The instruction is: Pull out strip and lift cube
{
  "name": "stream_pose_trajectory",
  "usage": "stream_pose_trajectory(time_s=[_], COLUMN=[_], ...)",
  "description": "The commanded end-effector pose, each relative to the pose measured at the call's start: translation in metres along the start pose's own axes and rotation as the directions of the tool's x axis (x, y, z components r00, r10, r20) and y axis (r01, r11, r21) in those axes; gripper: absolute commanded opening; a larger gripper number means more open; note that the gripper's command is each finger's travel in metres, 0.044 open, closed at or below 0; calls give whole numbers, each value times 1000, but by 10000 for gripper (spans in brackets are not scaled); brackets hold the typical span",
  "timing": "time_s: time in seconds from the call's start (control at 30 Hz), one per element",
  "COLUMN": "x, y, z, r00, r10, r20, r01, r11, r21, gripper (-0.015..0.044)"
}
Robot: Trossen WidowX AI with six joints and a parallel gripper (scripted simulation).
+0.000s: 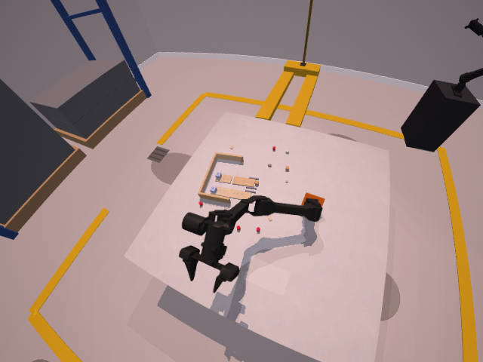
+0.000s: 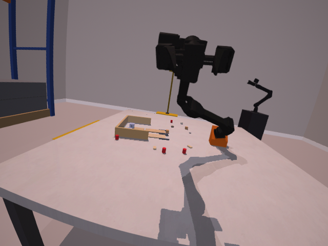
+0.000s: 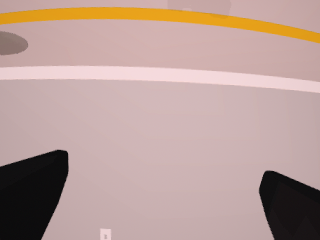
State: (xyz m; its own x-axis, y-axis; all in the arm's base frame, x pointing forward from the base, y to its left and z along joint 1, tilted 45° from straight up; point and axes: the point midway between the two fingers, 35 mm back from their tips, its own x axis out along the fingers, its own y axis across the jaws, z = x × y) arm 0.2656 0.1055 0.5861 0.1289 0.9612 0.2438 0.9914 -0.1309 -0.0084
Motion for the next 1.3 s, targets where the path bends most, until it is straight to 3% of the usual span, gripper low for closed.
stream_pose_trajectory(time_s=[0.0,0.17,0.37,0.67,0.93,1.1,1.27], x=[-2,-39,-64,-49,7,48,81], y=[-1,-29,-87,-167,-200,-190,-156], z=[-2,-40,-71,-82,-51,-15,31], r00=[1000,983,935,863,847,852,849], r10=[6,140,266,344,374,411,471], r20=[-4,-116,-237,-369,-376,-325,-239], r01=[-6,-166,-353,-473,-334,-146,81], r11=[1000,954,780,295,-176,-409,-562], r21=[-9,-249,-517,-830,-926,-901,-823], gripper=[400,400,400,400,400,400,400])
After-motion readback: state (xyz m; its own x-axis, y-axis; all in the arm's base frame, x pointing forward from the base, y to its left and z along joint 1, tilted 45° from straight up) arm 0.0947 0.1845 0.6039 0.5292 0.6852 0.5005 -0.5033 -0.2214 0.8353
